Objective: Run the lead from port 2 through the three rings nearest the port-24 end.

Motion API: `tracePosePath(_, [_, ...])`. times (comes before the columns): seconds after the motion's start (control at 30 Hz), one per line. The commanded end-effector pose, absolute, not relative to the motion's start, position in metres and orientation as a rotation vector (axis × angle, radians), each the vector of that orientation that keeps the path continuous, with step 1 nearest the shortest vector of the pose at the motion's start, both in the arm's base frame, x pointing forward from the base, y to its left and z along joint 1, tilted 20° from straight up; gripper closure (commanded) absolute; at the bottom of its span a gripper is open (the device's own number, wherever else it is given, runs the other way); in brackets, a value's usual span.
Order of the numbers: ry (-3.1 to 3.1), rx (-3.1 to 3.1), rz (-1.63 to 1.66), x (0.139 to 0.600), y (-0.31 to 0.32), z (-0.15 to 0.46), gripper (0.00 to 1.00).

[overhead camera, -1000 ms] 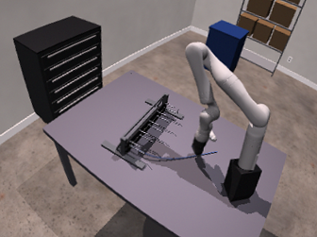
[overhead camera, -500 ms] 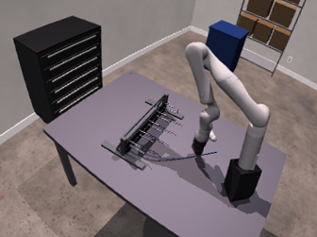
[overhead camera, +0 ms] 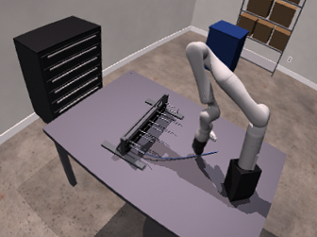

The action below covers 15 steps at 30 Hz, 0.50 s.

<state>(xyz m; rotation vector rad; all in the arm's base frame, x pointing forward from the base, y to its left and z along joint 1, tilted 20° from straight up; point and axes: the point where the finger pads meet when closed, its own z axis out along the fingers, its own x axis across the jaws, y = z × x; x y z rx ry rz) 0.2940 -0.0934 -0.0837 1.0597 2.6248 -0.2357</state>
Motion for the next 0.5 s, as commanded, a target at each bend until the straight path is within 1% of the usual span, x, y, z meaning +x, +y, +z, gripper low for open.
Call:
tracePosePath(0.0, [2.622, 1.057, -0.233, 0.295, -0.093, -0.082, 1.00])
tracePosePath(0.47, [2.622, 1.057, -0.233, 0.292, -0.089, -0.069, 1.00])
